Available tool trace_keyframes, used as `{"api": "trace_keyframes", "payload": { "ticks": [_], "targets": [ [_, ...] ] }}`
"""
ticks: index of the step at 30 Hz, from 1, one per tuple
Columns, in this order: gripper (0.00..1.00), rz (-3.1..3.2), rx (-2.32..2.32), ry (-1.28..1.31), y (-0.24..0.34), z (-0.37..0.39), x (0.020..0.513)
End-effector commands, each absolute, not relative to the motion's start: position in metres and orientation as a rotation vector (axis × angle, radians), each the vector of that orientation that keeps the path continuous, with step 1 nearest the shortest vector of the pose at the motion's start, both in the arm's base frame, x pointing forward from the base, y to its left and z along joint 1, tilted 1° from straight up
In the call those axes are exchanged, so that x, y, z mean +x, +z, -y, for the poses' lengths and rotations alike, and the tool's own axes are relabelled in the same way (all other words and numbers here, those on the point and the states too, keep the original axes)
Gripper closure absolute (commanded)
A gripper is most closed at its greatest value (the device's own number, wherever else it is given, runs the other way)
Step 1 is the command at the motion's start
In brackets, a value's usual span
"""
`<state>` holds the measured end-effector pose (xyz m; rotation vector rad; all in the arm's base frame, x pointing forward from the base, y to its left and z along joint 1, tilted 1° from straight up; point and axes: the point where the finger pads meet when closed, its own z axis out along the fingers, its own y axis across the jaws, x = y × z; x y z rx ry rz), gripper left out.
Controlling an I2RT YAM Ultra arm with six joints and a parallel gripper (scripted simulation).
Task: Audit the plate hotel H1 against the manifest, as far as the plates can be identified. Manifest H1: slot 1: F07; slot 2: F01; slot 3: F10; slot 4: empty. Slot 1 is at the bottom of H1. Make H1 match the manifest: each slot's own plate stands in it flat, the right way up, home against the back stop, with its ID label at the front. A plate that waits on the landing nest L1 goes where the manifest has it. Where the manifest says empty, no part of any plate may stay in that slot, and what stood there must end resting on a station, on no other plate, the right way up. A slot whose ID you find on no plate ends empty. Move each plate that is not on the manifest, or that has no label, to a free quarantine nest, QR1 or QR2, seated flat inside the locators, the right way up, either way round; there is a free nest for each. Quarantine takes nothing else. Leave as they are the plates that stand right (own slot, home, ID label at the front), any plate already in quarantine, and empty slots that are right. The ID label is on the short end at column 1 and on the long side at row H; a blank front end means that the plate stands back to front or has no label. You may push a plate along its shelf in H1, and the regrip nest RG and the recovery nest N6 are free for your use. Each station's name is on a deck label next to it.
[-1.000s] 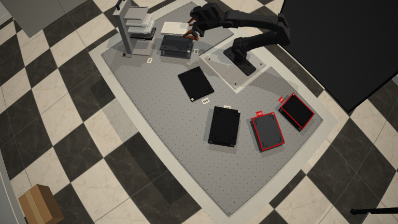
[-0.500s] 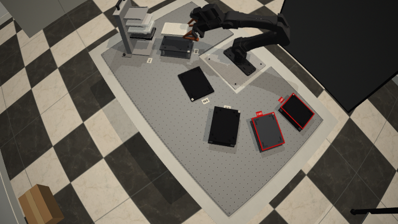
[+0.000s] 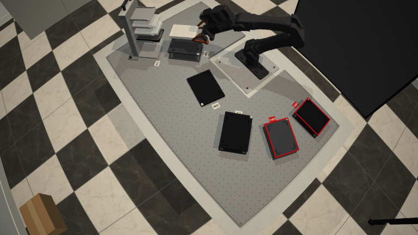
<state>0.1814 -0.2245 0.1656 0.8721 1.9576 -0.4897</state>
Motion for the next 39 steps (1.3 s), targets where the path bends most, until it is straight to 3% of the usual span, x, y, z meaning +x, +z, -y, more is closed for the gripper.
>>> {"api": "trace_keyframes", "payload": {
  "ticks": [1,39],
  "targets": [
    [0.14,-1.906,0.839,-0.521,0.18,0.227,0.184],
    [0.14,-1.925,0.849,-0.511,0.158,0.23,0.185]
  ]
}}
